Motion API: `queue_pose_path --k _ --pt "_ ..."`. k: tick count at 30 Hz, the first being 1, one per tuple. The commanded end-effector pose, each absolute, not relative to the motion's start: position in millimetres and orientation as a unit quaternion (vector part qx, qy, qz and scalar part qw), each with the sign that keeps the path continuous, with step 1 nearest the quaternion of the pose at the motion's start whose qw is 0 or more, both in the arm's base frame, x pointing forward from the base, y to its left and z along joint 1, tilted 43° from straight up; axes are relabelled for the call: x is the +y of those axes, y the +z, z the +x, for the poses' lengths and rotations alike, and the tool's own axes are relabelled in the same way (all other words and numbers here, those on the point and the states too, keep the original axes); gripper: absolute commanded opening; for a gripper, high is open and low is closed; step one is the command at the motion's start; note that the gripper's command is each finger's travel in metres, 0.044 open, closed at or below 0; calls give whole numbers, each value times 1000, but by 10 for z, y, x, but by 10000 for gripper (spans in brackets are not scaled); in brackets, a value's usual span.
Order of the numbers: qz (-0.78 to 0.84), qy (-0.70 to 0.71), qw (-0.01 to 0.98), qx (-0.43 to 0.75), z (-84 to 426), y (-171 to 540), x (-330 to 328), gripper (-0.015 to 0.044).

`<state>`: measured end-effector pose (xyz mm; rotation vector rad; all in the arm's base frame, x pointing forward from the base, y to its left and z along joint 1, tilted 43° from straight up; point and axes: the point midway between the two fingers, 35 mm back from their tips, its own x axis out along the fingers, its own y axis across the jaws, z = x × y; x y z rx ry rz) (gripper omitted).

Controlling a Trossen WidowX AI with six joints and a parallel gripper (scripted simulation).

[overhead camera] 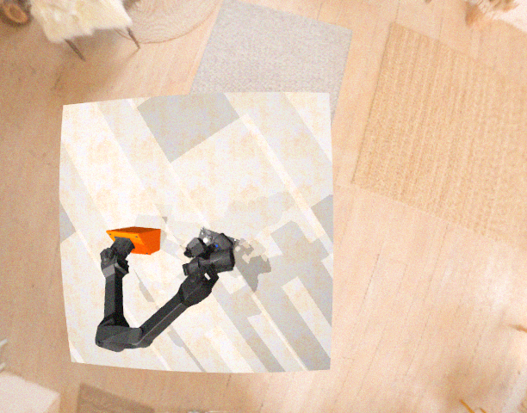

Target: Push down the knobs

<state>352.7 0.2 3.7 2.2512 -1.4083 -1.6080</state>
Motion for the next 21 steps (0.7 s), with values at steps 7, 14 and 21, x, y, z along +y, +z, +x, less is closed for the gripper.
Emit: queue_pose_path --k 7,14,21 --pt "725 -516 19 -455 3540 -3 -51 0" --pt "725 -516 19 -455 3540 -5 -53 0" --pt "725 -516 19 -455 3542 -36 -82 0"
